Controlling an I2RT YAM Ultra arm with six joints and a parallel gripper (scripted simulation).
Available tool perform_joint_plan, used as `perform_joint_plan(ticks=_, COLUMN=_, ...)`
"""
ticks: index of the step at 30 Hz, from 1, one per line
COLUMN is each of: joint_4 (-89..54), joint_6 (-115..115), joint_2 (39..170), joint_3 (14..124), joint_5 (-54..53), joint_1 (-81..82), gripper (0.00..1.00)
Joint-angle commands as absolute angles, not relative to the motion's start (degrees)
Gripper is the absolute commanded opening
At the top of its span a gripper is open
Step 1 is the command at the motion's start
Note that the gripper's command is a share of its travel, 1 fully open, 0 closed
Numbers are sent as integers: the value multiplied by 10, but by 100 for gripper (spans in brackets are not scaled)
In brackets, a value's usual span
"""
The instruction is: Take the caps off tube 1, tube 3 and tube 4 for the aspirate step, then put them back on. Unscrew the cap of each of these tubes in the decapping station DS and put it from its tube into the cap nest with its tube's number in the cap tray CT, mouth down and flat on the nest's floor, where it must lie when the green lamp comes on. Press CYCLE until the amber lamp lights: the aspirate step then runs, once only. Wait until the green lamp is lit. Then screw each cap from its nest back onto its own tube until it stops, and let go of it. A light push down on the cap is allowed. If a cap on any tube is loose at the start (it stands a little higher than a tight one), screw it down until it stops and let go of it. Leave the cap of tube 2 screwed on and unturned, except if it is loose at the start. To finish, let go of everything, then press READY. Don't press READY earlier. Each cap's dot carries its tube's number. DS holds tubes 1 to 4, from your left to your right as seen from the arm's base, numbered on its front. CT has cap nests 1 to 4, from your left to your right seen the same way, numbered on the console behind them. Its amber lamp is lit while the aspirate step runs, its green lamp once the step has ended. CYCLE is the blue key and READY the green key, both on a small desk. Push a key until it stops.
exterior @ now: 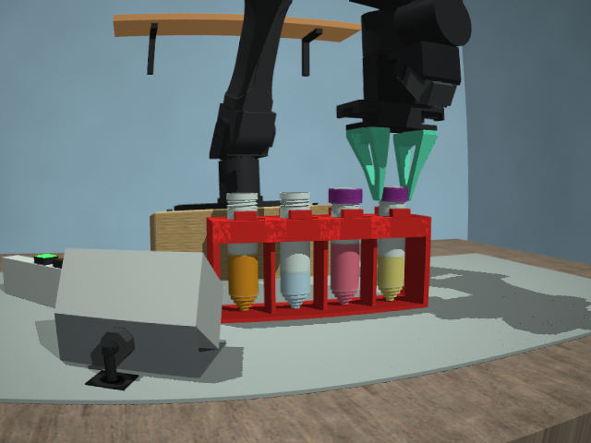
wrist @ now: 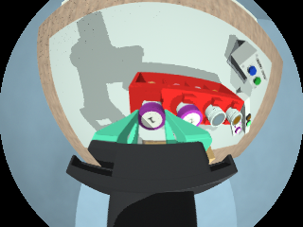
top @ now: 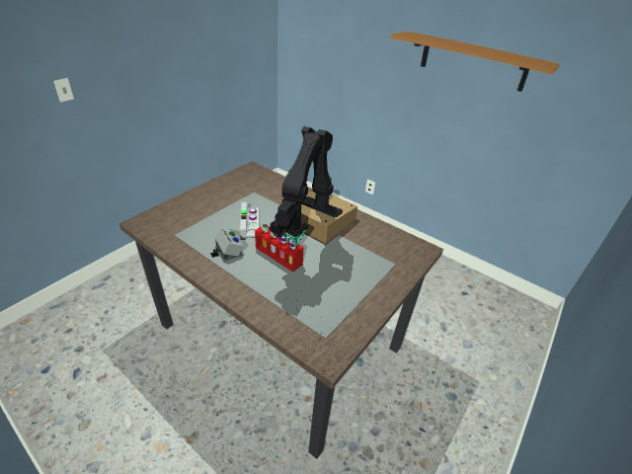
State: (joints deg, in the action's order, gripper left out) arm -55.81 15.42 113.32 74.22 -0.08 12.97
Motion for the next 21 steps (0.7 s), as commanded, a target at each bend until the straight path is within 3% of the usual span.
perform_joint_plan(ticks=1, joint_4=-557, joint_6=225, joint_2=1129, joint_3=745, joint_5=-1, joint_1=129, gripper=0)
perform_joint_plan(ticks=6, joint_4=-557, joint_6=225, joint_2=1129, joint_3=745, joint_5=-1, joint_1=129, gripper=0)
perform_joint_plan(ticks=7, joint_4=-557, joint_6=225, joint_2=1129, joint_3=745, joint_5=-1, joint_1=129, gripper=49)
perform_joint_plan(ticks=21, joint_4=-559, joint_6=179, joint_2=1129, joint_3=746, joint_5=-1, joint_1=129, gripper=49)
